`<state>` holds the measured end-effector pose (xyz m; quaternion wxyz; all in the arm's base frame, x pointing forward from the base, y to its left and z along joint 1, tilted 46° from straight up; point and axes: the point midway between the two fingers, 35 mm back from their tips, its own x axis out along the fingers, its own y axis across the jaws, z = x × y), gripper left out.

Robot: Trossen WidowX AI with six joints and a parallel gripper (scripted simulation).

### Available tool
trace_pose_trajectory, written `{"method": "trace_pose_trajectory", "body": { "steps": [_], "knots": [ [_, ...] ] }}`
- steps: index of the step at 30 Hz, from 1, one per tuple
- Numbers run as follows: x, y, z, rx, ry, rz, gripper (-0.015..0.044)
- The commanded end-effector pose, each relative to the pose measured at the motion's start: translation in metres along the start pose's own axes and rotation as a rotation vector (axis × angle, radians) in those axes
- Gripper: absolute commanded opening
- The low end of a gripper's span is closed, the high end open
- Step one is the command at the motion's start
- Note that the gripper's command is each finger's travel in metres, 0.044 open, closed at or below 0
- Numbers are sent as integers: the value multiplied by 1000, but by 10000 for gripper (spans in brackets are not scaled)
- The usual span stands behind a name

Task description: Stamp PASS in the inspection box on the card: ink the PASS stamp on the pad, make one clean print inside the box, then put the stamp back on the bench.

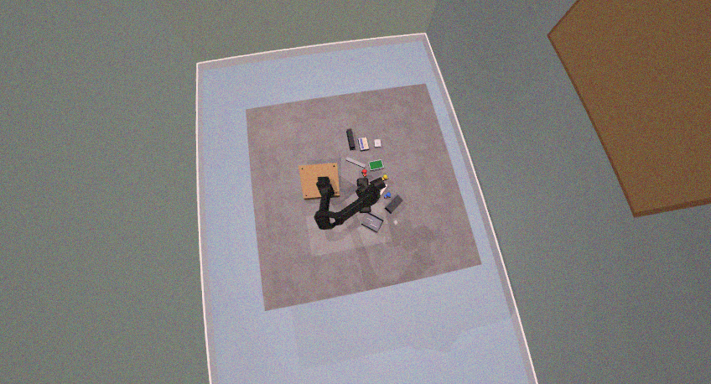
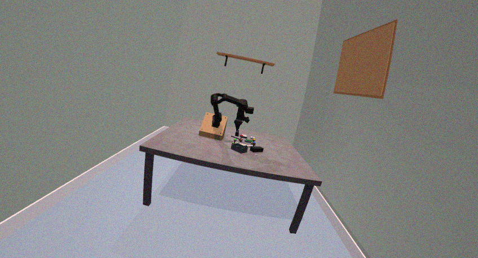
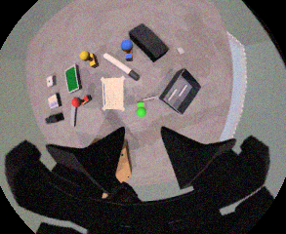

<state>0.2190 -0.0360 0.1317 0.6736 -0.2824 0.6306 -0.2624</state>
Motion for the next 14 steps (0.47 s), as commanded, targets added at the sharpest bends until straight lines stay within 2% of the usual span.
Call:
{"method": "trace_pose_trajectory", "body": {
  "steps": [1, 14],
  "knots": [
    [-1, 0, 0, 6, 2, 4, 251],
    [-1, 0, 0, 1, -1, 0, 251]
  ]
}}
